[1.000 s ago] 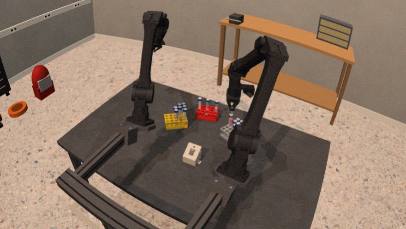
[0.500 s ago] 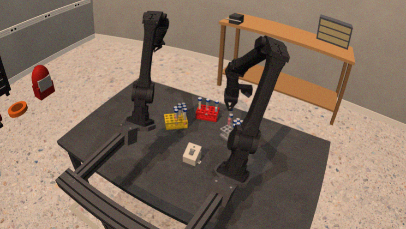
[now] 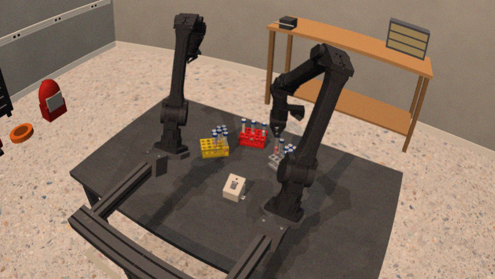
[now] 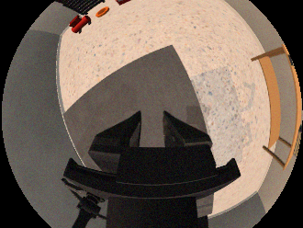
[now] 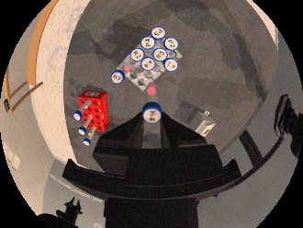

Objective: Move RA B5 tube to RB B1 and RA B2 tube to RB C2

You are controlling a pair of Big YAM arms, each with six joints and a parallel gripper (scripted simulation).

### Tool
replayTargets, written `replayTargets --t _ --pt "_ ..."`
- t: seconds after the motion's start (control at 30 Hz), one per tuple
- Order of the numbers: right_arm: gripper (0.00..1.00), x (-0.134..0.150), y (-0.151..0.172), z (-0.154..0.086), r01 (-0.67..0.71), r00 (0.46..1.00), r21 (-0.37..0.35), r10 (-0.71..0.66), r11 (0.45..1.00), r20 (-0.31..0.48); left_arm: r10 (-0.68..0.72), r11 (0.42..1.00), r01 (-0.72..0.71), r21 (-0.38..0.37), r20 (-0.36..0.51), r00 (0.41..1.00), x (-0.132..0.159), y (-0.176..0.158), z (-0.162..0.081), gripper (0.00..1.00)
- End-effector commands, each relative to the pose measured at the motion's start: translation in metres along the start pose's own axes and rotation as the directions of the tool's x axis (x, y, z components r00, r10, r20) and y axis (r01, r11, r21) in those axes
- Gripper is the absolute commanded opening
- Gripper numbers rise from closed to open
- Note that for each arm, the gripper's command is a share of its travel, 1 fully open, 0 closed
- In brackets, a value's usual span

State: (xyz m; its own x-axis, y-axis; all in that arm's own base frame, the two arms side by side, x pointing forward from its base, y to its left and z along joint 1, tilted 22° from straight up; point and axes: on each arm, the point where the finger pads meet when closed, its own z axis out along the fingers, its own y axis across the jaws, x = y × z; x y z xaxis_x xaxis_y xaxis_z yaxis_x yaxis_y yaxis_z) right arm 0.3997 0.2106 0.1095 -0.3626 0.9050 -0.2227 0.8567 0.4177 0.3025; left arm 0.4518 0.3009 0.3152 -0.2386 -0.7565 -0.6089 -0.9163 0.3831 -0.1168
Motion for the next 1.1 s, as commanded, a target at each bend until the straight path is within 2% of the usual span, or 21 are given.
replayTargets --t 0.0,0.53,0.57,0.6,1.07 --pt "0.00 0.009 0.001 -0.008 -0.013 1.000 -0.035 0.012 0.999 -0.007 -0.013 1.000 0.013 0.022 0.030 0.999 -0.015 -0.005 -0.013 0.30" --pt "0.00 0.026 -0.016 -0.007 -0.012 1.000 -0.030 0.011 0.999 -0.008 -0.013 1.000 0.013 0.022 0.030 0.999 -0.015 -0.005 -0.013 0.30" --pt "0.00 0.032 -0.006 -0.002 -0.010 1.000 -0.025 0.010 1.000 -0.006 -0.013 1.000 0.013 0.022 0.030 0.999 -0.015 -0.005 -0.013 0.30" --pt "0.00 0.034 0.005 -0.008 -0.013 1.000 -0.036 0.013 0.999 -0.009 -0.013 1.000 0.013 0.022 0.030 0.999 -0.015 -0.005 -0.013 0.30" --pt "0.00 0.062 0.031 -0.008 -0.009 1.000 -0.023 0.009 1.000 -0.008 -0.013 1.000 0.013 0.022 0.030 0.999 -0.015 -0.005 -0.013 0.30"
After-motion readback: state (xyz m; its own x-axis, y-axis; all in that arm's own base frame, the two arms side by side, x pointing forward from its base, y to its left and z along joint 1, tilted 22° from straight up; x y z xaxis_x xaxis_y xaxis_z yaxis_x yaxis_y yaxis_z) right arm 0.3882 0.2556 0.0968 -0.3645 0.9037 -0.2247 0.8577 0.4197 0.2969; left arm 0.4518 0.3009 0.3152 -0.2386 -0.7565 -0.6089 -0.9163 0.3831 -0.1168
